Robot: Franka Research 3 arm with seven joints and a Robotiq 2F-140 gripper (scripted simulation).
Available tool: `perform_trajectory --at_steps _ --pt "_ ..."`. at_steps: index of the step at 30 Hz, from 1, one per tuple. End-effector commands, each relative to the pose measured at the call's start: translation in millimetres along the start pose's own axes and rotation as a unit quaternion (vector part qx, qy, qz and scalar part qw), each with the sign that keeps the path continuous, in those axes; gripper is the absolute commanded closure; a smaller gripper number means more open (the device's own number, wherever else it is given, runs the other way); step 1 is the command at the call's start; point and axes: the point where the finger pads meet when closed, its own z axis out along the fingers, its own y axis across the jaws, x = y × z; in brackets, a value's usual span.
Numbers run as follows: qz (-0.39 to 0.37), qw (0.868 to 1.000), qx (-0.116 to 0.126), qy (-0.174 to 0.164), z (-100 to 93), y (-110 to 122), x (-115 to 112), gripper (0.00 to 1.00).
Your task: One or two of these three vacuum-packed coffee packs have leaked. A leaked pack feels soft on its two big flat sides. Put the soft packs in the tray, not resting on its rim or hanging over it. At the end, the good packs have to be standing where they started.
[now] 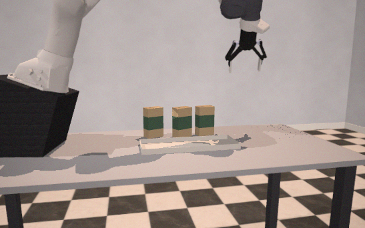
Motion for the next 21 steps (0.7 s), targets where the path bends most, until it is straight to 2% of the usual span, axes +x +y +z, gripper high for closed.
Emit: perform_trajectory --at_steps 1,21 --pt "0.0 1.0 0.0 0.0 -0.1 -0.1 -0.1 0.0" --pt "0.005 1.0 -0.001 0.003 0.4 2.0 1.5 0.0"
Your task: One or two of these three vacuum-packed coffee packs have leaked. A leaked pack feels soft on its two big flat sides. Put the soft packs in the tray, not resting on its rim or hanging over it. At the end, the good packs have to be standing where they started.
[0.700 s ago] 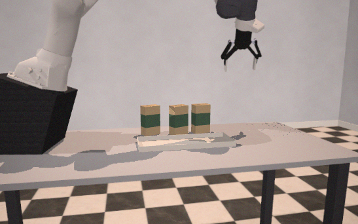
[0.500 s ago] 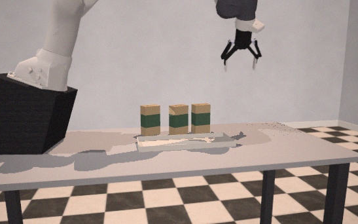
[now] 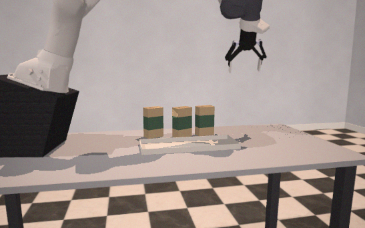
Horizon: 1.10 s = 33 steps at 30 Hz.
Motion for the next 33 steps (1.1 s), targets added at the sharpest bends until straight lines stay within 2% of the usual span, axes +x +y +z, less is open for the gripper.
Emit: perform_trajectory --at_steps 1,9,13,14,17,18,33 --pt "0.01 1.0 0.0 0.005 0.7 3.1 2.4 0.0" --pt "0.099 0.994 -0.007 0.051 8.6 44.5 28.2 0.0" --pt "0.099 0.994 -0.007 0.051 8.6 44.5 28.2 0.0" --pt "0.119 0.991 -0.007 0.062 10.2 55.4 33.9 0.0" --pt "0.119 0.991 -0.007 0.062 10.2 55.4 33.9 0.0" --pt "0.14 0.987 -0.007 0.074 11.7 67.6 39.8 0.0" --pt "0.14 0.987 -0.007 0.074 11.7 67.6 39.8 0.0"
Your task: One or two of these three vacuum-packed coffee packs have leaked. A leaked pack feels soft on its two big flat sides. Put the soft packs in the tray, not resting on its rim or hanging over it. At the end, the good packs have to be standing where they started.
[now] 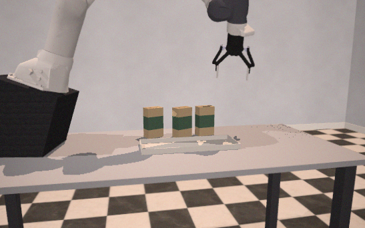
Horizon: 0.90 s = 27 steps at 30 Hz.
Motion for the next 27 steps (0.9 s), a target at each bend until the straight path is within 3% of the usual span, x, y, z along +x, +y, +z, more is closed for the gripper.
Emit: perform_trajectory --at_steps 1,27 --pt "0.015 1.0 0.003 0.001 -0.9 -1.4 -0.5 0.0" --pt "0.037 0.999 0.004 0.013 2.0 10.2 8.5 0.0"
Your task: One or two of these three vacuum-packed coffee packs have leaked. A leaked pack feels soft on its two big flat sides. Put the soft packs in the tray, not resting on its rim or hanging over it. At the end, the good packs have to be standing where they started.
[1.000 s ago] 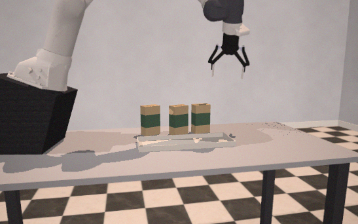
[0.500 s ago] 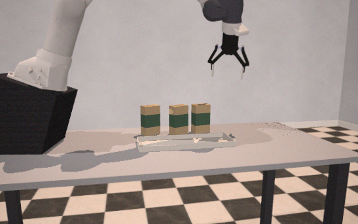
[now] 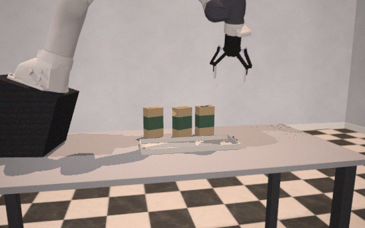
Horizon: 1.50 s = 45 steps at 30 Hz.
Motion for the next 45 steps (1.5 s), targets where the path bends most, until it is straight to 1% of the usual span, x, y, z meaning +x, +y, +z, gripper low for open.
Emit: perform_trajectory --at_steps 1,5,6,25,26,45 --pt "0.007 1.0 0.003 0.0 -0.9 -1.1 -0.6 0.0" --pt "0.007 1.0 0.003 0.0 -0.9 -1.1 -0.6 0.0" --pt "0.03 0.999 0.005 0.013 2.2 11.1 9.5 0.0" --pt "0.03 0.999 0.005 0.013 2.2 11.1 9.5 0.0" --pt "0.052 0.998 0.007 0.026 5.1 24.4 20.0 0.0" --pt "0.052 0.998 0.007 0.026 5.1 24.4 20.0 0.0"
